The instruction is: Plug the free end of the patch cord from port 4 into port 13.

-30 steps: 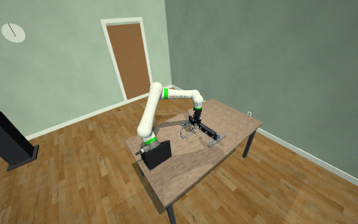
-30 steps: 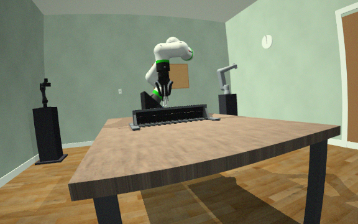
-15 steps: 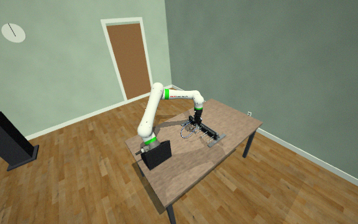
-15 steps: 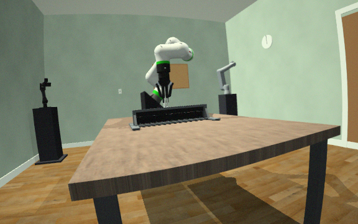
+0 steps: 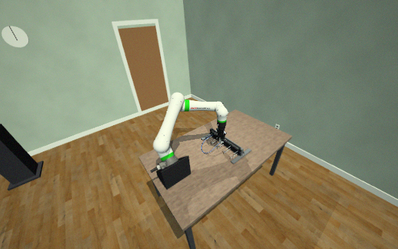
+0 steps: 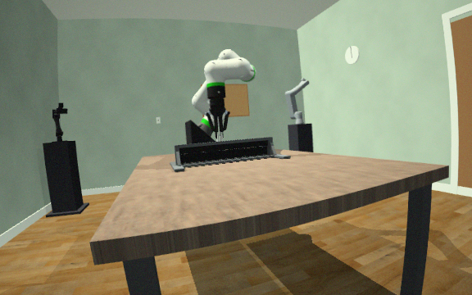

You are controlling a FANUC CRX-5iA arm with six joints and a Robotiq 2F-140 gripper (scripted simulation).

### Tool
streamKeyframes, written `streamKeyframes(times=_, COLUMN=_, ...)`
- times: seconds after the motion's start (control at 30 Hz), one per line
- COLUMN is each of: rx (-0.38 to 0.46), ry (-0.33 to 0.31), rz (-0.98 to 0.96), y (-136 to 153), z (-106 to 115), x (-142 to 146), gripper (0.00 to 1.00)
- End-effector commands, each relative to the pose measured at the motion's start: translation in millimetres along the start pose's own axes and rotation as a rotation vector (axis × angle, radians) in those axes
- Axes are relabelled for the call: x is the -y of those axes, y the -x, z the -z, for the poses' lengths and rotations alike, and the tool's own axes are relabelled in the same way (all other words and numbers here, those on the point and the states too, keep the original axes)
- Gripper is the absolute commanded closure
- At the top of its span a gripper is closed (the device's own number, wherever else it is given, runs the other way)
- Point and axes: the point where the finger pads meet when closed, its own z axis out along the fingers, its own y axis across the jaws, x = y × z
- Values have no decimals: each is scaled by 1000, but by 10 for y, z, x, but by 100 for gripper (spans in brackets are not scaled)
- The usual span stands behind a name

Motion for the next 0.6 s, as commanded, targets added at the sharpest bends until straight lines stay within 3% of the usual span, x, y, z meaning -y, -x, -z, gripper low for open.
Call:
streamKeyframes(times=0.0, rx=0, ry=0, rz=0, y=-20, z=-15, x=-2, gripper=100)
streamKeyframes(times=0.57, rx=0, ry=0, rz=0, y=-43, z=-37, x=-3, gripper=100)
